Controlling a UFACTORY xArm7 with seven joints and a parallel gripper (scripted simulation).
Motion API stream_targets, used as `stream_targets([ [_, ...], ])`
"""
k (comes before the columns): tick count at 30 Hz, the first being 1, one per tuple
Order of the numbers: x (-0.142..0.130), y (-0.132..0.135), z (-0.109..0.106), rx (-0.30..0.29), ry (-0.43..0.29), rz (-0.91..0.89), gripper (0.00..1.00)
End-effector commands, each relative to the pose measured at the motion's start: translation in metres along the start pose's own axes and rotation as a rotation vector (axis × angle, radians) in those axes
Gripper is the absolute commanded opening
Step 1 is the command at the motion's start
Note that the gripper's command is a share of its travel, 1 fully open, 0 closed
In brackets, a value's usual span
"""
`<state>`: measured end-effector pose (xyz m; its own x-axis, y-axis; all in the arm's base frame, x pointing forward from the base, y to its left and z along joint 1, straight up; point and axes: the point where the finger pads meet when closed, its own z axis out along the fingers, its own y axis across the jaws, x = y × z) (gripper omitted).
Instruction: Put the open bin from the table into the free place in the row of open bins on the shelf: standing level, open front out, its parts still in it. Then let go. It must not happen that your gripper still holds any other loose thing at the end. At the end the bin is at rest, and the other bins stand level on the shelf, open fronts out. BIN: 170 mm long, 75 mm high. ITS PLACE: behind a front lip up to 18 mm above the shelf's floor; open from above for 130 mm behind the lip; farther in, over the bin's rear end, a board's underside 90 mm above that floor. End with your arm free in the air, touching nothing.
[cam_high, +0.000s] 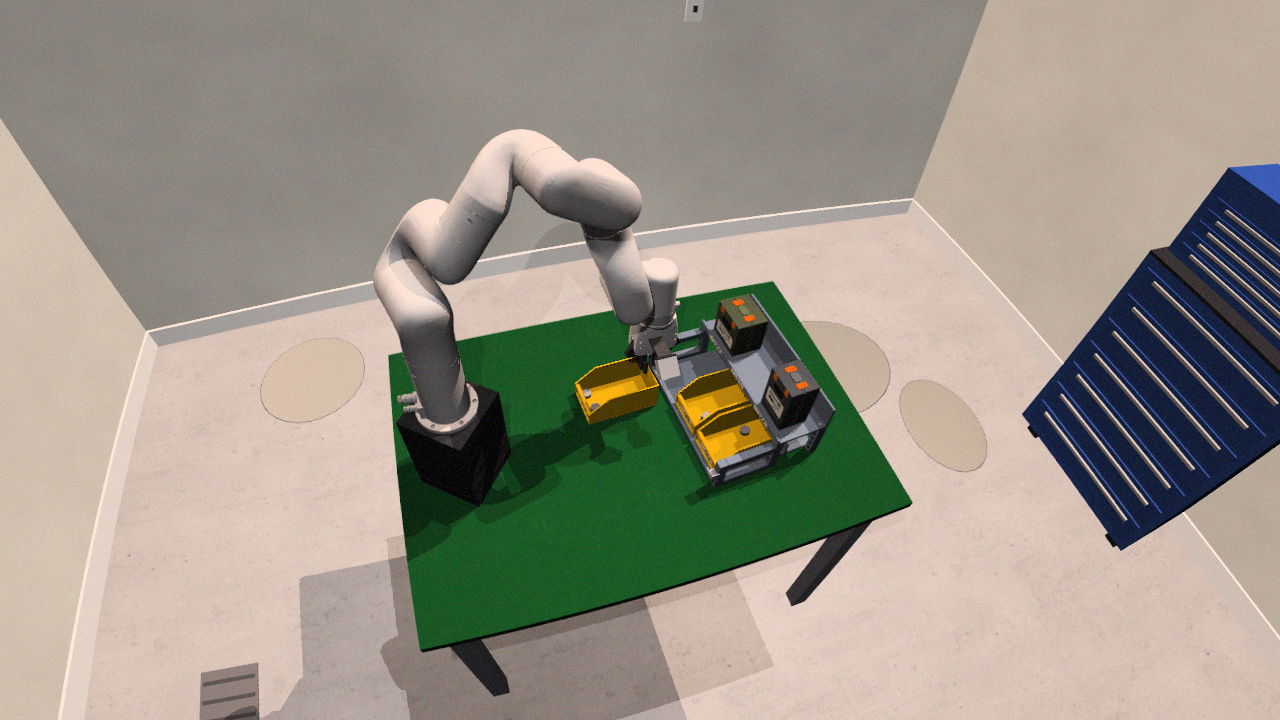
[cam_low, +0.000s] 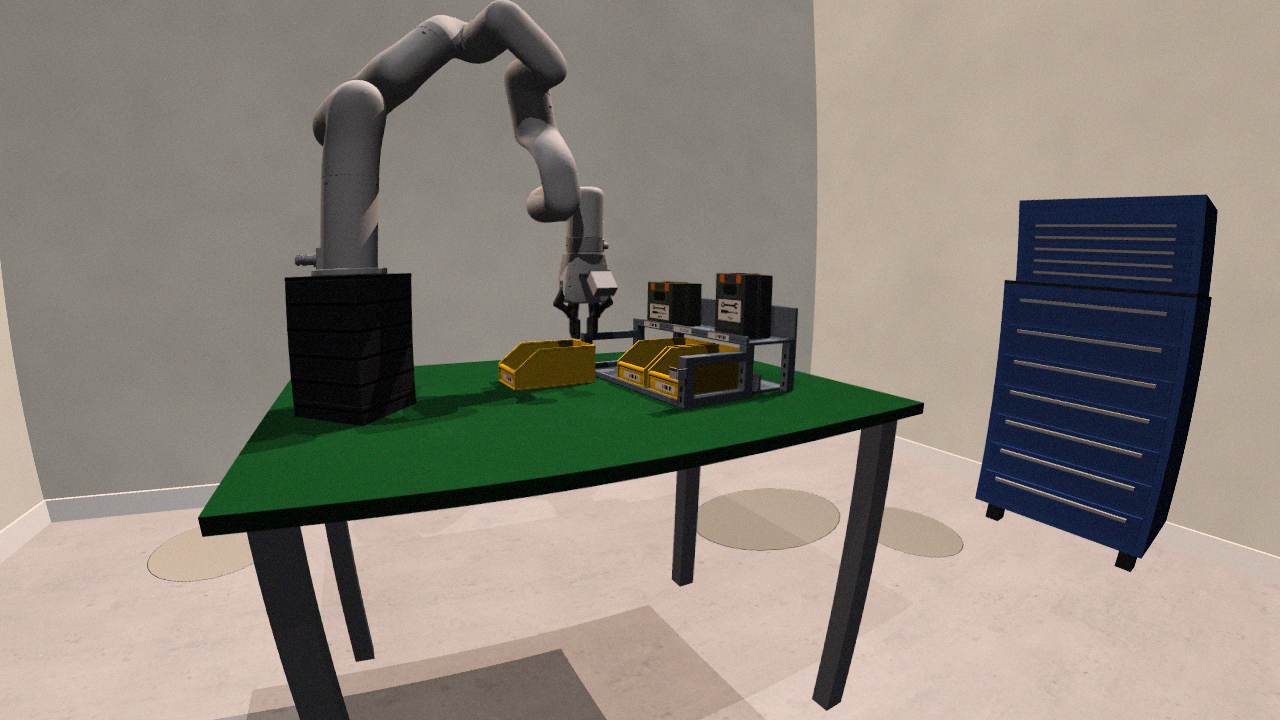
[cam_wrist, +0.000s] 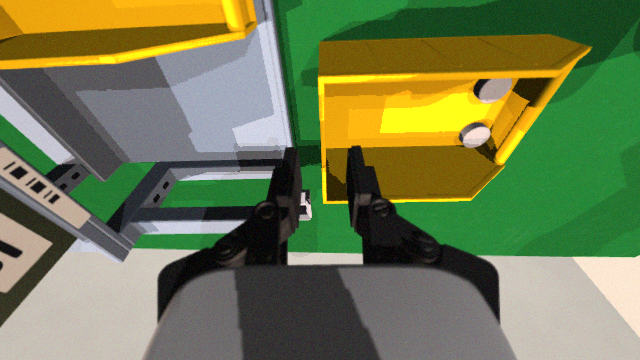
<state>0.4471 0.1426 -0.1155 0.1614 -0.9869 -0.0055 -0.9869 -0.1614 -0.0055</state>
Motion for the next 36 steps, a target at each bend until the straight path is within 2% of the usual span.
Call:
stream_targets([
  [1,0.000,-0.002,-0.001,0.004,-0.001,0.000,0.33],
  [8,0.000,-0.002,0.009,0.003,-0.001,0.000,0.33],
  [20,0.000,-0.002,0.009,0.003,-0.001,0.000,0.33],
  [25,0.000,-0.002,0.019,0.003,0.000,0.000,0.33],
  [36,0.000,-0.002,0.019,0.003,0.000,0.000,0.33],
])
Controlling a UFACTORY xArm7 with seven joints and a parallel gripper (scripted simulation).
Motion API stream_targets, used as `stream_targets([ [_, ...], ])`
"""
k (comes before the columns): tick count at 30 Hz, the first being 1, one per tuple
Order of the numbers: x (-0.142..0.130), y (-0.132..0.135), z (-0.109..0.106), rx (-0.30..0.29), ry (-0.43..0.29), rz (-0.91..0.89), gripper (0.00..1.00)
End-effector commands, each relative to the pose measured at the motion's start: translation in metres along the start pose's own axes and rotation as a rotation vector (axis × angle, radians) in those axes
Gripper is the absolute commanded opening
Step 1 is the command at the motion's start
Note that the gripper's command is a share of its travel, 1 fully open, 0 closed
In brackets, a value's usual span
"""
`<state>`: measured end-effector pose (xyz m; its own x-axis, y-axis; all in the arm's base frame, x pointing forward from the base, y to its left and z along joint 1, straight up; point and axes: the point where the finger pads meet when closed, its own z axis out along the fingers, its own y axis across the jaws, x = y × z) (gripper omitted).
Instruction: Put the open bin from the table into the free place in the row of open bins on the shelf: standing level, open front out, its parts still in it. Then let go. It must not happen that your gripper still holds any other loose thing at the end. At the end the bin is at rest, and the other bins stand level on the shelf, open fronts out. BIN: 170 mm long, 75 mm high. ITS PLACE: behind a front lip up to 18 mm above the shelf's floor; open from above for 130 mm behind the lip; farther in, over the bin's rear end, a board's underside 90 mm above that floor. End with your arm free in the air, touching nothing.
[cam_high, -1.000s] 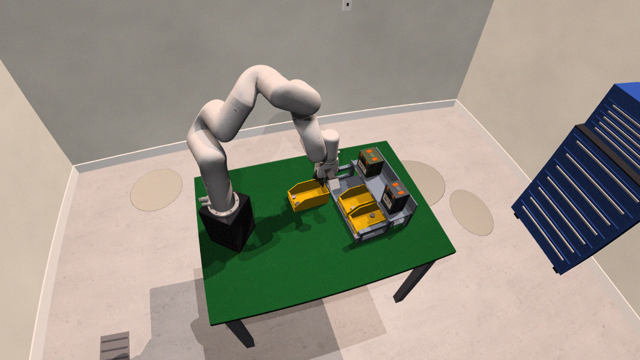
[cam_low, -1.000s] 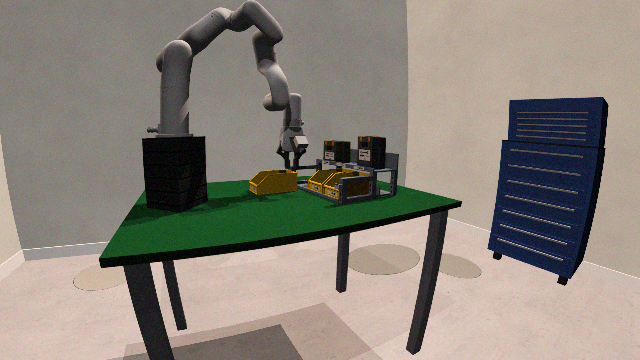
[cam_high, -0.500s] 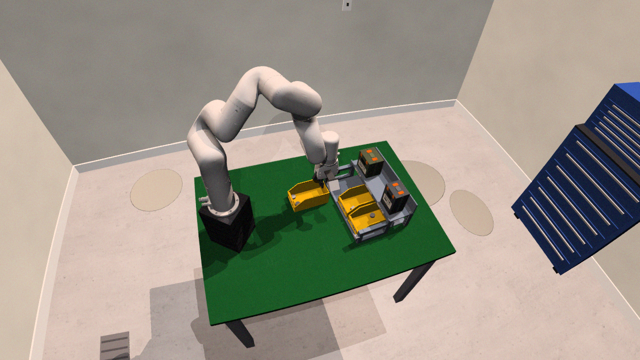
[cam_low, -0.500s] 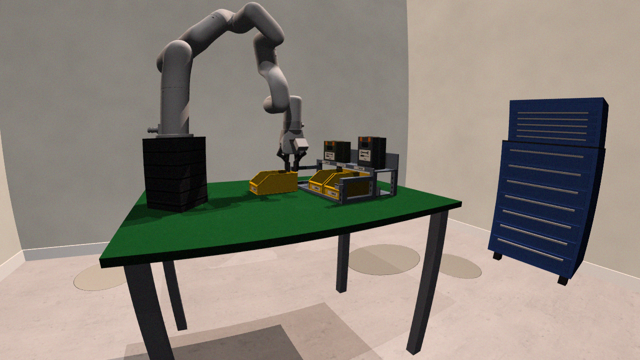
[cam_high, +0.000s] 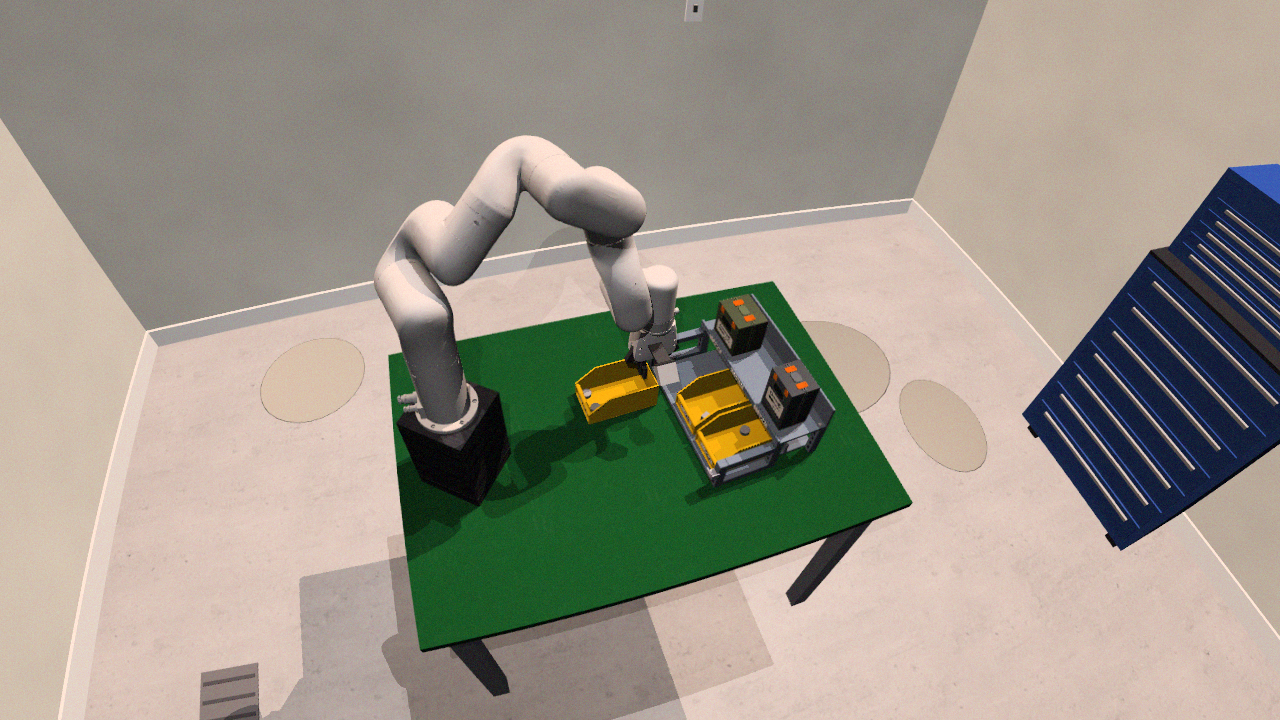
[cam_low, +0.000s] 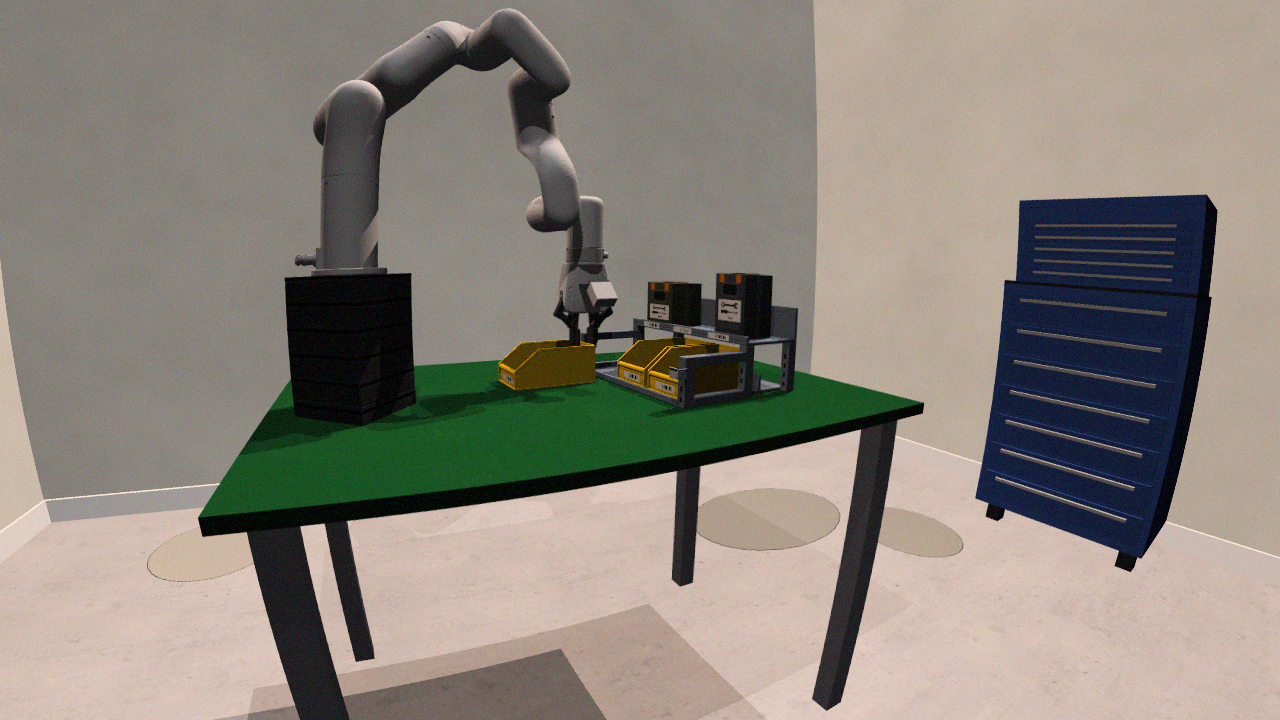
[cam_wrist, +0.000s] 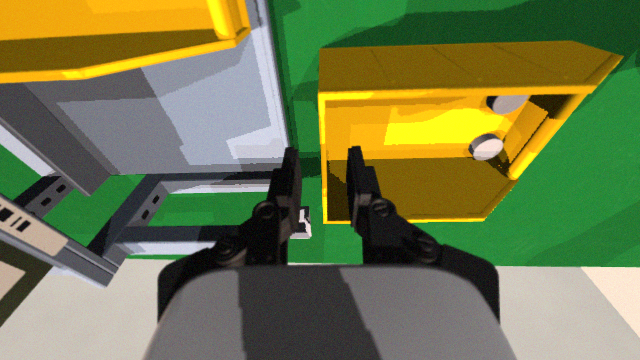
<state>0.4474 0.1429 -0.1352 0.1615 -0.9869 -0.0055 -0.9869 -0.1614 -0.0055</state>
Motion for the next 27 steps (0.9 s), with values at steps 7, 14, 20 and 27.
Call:
stream_targets([
  [7,0.000,-0.002,0.009,0.004,0.000,0.000,0.33],
  [14,0.000,-0.002,0.009,0.004,0.000,0.000,0.33],
  [20,0.000,-0.002,0.009,0.004,0.000,0.000,0.33],
  [27,0.000,-0.001,0.010,0.004,0.000,0.000,0.33],
])
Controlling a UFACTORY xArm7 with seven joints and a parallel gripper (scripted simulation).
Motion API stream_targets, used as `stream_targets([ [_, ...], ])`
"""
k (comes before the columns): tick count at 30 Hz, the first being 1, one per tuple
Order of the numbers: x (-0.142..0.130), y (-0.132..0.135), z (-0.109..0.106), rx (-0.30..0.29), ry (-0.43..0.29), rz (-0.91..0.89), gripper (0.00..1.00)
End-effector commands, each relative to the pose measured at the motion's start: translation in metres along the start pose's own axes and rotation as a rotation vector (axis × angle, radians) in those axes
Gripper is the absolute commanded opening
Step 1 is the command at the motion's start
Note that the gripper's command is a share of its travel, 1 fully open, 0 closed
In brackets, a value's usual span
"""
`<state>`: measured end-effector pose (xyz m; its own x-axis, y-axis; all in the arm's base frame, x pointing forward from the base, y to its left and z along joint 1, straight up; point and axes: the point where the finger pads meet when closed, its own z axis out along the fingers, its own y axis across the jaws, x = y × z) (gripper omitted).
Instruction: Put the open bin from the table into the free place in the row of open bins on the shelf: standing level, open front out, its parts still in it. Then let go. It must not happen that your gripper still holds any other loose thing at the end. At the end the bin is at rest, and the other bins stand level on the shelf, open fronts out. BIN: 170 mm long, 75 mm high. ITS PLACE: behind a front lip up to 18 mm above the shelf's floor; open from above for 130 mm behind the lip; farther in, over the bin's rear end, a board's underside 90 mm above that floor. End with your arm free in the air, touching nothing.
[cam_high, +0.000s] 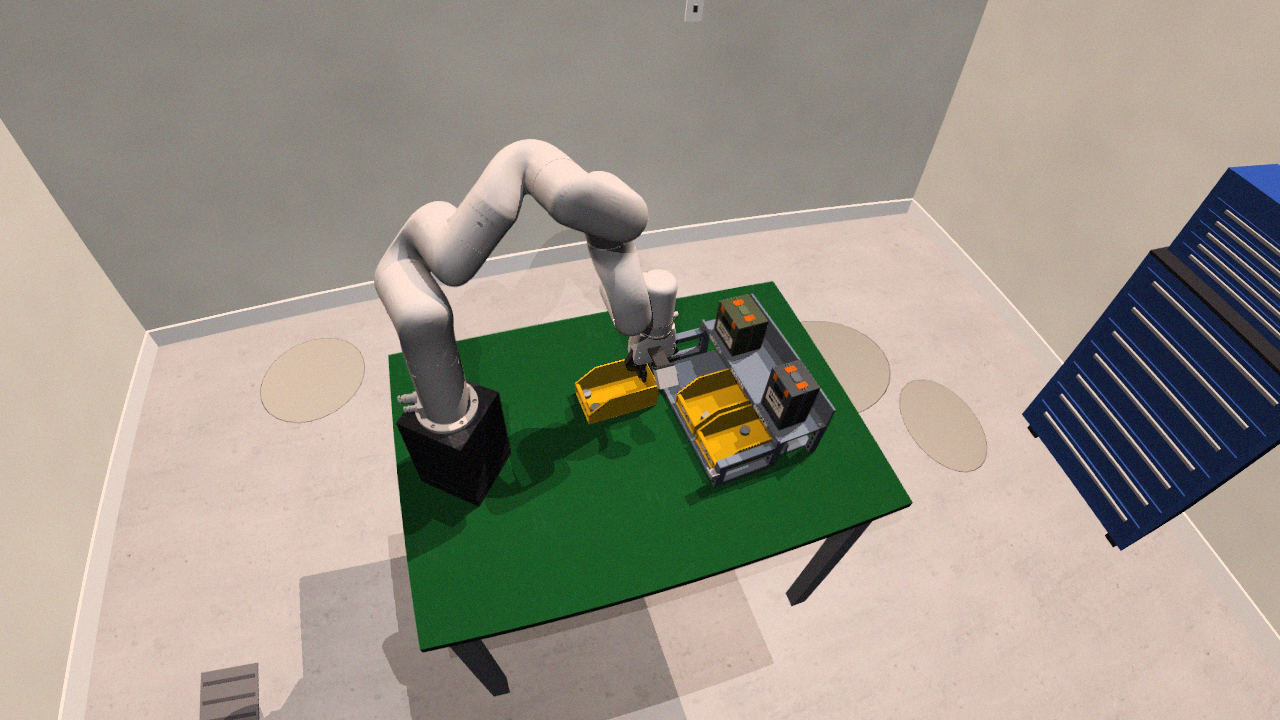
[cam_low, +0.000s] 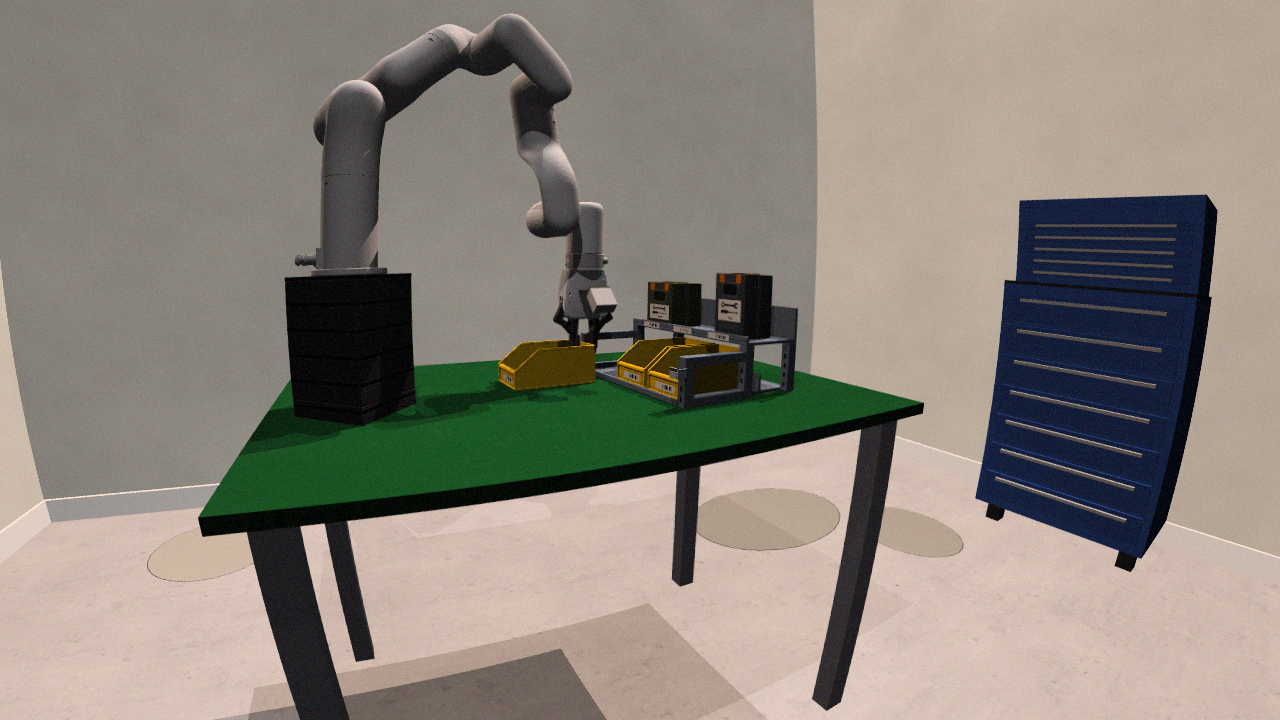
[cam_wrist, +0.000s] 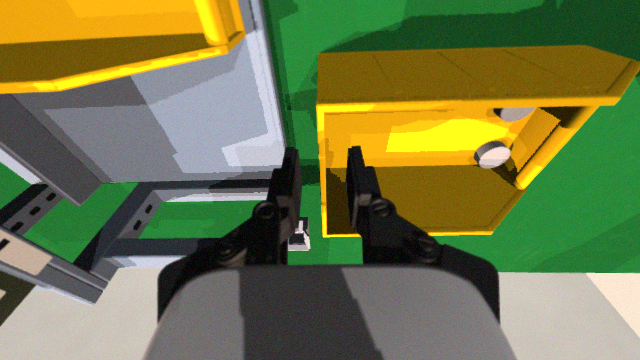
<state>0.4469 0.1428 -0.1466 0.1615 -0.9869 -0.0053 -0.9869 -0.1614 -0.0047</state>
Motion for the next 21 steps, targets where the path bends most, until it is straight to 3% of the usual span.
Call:
stream_targets([
  [1,-0.0002,-0.0020,-0.0014,0.004,-0.001,0.000,0.33],
  [8,-0.0002,-0.0020,-0.0014,0.004,-0.001,0.000,0.33],
  [9,-0.0002,-0.0020,-0.0014,0.004,-0.001,0.000,0.00],
  [21,-0.0002,-0.0020,-0.0014,0.004,-0.001,0.000,0.00],
])
